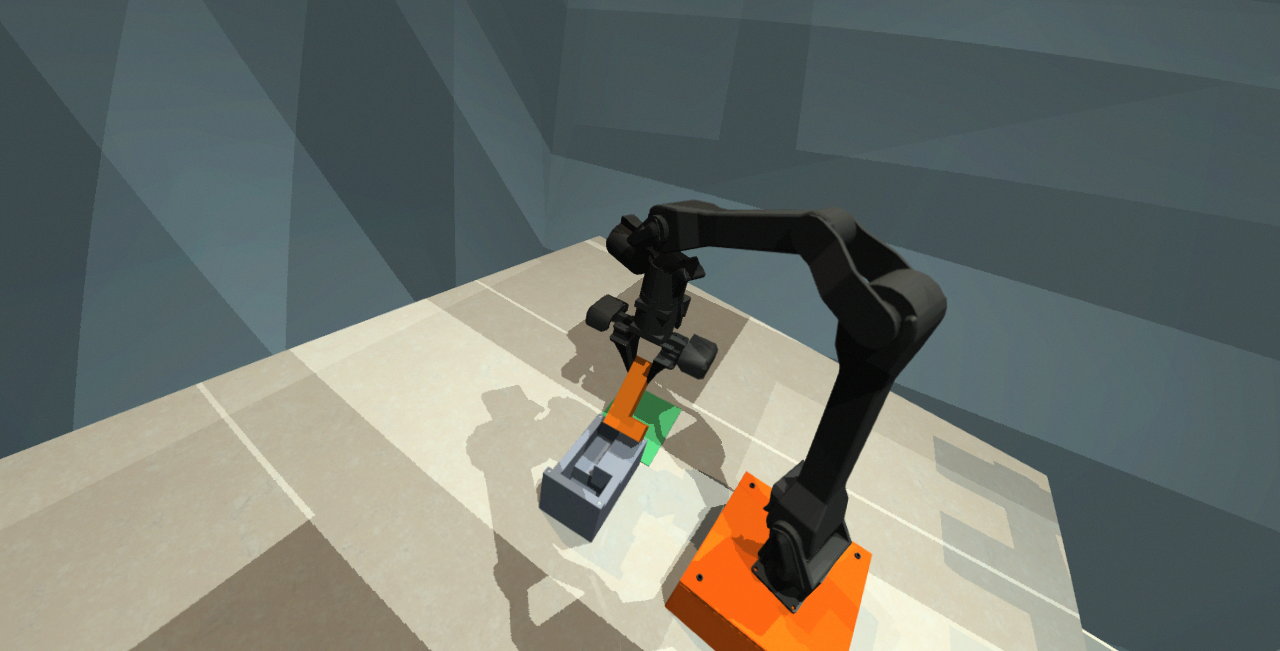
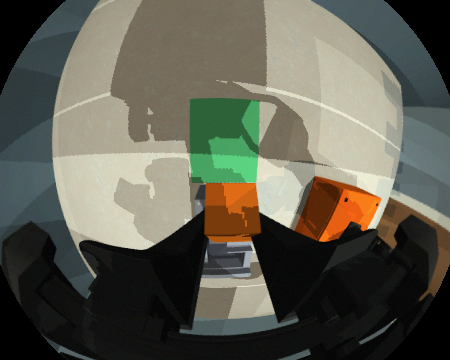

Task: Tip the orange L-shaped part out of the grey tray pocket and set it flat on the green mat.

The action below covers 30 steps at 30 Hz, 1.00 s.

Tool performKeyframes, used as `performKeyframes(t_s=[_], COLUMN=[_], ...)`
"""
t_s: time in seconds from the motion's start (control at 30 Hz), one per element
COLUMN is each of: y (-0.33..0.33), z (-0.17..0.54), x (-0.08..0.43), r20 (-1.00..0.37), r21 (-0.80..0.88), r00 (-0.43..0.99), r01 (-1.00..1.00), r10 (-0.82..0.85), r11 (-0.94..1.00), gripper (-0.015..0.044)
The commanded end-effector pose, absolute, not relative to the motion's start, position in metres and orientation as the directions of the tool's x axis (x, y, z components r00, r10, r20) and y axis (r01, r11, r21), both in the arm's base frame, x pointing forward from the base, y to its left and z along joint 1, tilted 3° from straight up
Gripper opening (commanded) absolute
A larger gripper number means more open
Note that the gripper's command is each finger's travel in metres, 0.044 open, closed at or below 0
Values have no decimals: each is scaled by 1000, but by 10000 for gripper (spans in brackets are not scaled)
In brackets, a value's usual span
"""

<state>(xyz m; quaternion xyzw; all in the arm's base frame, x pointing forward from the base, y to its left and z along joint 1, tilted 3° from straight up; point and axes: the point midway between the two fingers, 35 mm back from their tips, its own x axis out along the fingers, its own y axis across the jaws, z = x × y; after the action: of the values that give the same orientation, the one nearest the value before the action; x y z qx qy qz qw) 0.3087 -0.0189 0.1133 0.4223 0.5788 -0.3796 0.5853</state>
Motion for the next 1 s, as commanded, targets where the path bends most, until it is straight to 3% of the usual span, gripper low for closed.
performKeyframes(t_s=[0.0,0.47,0.97], y=[-37,-89,-89], z=[115,114,101], x=[315,331,332], r20=[-998,-998,-998], r21=[61,61,61], r00=[48,50,50], r01=[931,931,931], r10=[45,40,40], r11=[359,359,359], gripper=[0,0,0])
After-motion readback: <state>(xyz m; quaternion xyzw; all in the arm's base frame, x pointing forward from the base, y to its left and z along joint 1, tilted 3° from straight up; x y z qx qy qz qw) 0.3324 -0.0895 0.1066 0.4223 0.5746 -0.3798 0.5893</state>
